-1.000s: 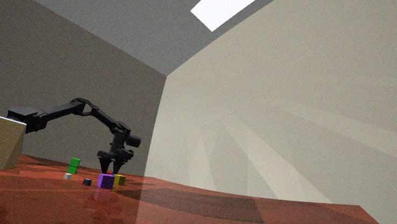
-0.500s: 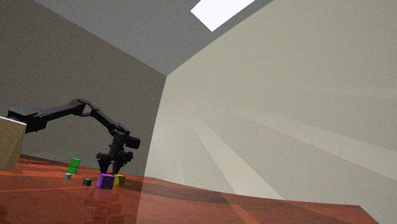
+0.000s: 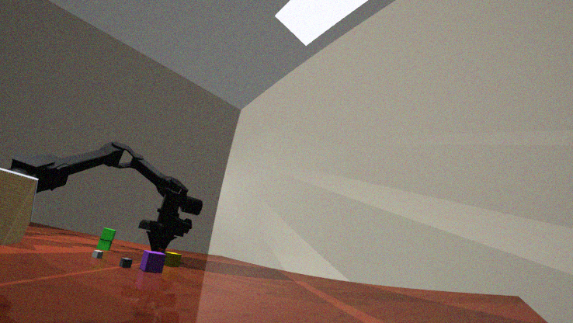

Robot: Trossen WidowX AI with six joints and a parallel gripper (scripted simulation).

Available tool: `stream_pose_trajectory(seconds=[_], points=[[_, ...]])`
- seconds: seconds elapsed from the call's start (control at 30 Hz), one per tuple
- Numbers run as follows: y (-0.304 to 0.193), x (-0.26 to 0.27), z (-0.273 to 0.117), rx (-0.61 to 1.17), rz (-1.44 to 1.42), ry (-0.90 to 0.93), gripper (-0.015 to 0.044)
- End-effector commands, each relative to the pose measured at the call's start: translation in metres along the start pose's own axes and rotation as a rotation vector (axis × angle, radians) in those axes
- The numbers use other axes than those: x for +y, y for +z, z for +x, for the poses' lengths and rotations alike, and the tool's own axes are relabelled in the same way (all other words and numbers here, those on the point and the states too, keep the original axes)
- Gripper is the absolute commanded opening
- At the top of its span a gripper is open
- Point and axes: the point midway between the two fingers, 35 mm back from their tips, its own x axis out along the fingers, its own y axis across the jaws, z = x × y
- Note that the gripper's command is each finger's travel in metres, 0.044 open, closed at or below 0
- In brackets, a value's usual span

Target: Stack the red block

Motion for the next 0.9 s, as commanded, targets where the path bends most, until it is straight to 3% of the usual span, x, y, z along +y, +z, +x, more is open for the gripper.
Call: stream_pose_trajectory(seconds=[0.0,0.13,0.23,0.87], points=[[0.0,0.0,0.0,0.0,0.003,0.003,0.0105],[0.0,0.0,0.0,0.0,0.003,0.003,0.0078],[0.0,0.0,-0.006,0.0,0.003,0.002,0.0],[0.001,-0.001,-0.096,-0.002,0.004,-0.002,0.0]])
